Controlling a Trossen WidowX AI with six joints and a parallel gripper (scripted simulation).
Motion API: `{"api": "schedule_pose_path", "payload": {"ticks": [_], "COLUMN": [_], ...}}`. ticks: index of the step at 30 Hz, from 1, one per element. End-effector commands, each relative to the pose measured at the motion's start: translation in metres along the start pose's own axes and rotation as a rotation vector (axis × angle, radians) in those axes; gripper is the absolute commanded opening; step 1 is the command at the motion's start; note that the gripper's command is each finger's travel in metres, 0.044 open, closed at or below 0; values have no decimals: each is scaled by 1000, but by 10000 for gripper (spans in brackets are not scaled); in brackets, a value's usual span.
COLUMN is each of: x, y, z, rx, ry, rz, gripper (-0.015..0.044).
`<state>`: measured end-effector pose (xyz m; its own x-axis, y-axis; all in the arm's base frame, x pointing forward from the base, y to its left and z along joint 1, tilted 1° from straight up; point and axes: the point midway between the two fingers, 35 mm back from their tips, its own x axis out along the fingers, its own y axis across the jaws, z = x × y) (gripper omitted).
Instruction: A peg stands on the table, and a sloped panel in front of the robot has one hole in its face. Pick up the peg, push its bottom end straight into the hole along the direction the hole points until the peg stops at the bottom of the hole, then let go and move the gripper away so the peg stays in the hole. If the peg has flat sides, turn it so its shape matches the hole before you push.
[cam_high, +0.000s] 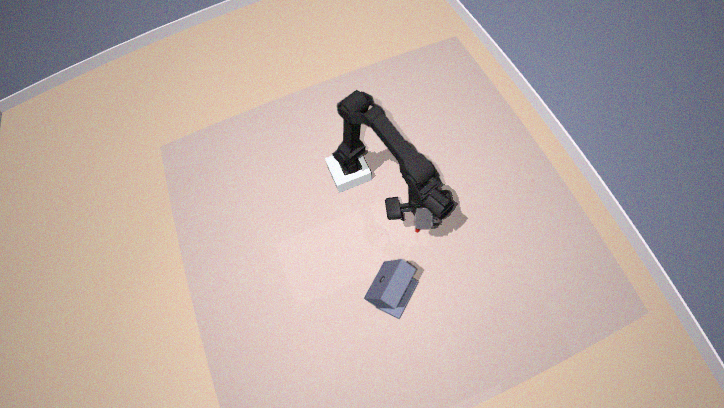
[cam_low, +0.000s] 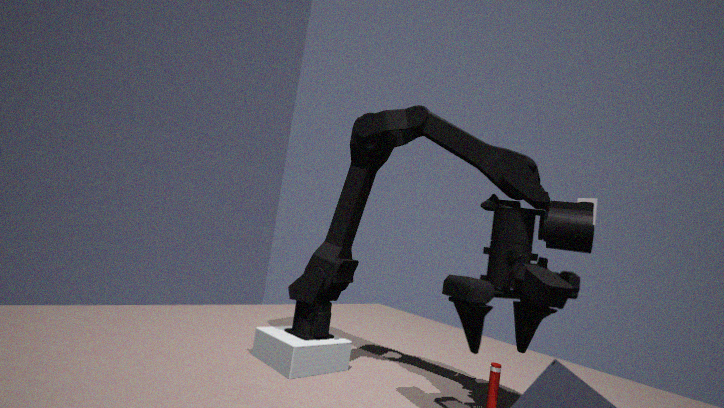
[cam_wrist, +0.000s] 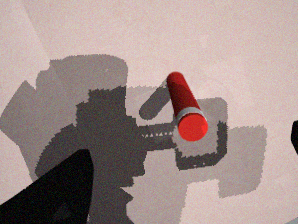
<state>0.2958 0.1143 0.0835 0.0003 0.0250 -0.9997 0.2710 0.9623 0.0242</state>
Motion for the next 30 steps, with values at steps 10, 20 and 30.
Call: {"api": "schedule_pose_path", "payload": {"ticks": [10, 20, 30], "x": [21, 37, 53], "y": [0, 0, -1], "z": [1, 1, 0], "rx": [8, 8, 8], "ry": [-3, -2, -2], "rz": [-6, -6, -6], "gripper": [440, 440, 440]}}
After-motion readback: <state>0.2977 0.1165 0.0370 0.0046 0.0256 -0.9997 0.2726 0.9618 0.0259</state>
